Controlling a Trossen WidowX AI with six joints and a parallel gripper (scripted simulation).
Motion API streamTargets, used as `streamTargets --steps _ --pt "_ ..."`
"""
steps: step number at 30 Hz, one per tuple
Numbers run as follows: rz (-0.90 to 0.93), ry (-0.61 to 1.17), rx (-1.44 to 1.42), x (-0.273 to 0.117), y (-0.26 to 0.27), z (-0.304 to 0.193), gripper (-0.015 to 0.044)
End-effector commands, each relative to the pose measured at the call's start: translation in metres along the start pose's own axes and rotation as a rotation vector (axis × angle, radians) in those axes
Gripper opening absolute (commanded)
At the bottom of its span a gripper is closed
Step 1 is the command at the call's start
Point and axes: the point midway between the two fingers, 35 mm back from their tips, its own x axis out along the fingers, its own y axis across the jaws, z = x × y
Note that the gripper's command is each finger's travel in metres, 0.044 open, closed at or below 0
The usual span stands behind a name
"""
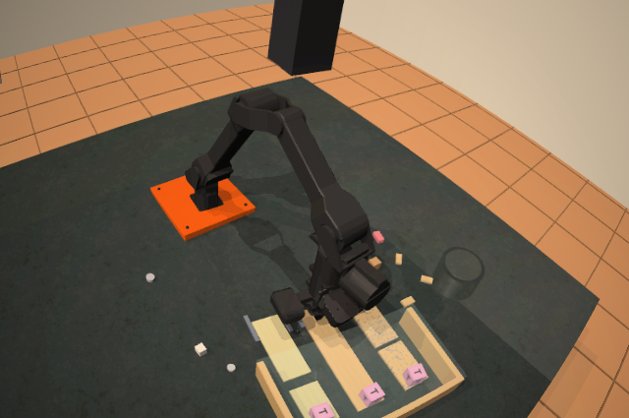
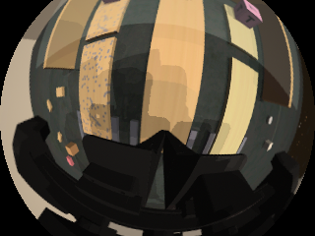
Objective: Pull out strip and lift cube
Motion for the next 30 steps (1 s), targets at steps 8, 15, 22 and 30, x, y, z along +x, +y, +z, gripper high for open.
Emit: streamTargets --steps 8,15,22,30 --pt "-0.002 -0.001 0.005 0.0018 -0.0003 0.0002 0.0000" --pt "-0.002 -0.001 0.005 0.0025 -0.0003 0.0002 0.0000" --pt "-0.002 -0.001 0.005 0.0032 -0.0003 0.0002 0.0000" --pt "-0.002 -0.001 0.005 0.0035 -0.0001 -0.0065 0.0000"
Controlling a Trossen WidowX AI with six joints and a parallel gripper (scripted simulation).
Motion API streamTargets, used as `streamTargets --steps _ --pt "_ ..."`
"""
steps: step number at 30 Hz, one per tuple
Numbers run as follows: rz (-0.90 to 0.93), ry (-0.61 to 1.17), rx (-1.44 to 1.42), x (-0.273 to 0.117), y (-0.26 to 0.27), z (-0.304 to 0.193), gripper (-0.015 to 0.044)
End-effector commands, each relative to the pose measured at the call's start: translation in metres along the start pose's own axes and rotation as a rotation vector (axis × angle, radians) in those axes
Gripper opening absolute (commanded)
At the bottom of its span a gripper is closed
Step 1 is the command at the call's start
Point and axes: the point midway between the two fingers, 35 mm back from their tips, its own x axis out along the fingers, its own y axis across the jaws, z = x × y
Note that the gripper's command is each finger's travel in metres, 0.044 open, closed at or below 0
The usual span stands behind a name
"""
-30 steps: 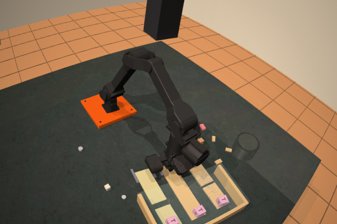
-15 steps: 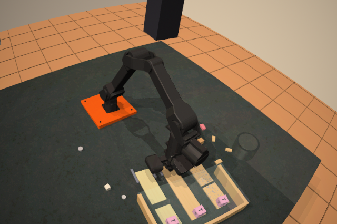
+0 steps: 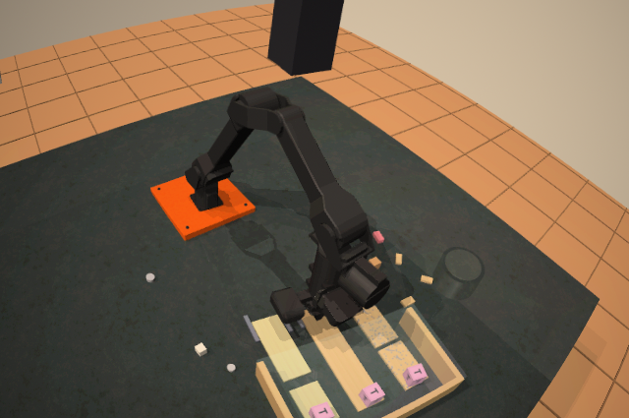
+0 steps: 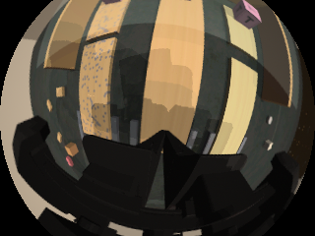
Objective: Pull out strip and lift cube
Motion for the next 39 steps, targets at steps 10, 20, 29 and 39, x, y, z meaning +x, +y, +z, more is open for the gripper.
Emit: streamTargets --steps 10,20,29,39 --pt "-0.002 0.010 0.005 0.003 0.000 -0.021 0.0000" --pt "-0.002 0.011 0.005 0.004 0.001 -0.037 0.0000" --pt "-0.002 0.012 0.005 0.004 0.001 -0.051 0.0000" --pt "-0.001 0.013 0.005 0.005 0.001 -0.066 0.0000"
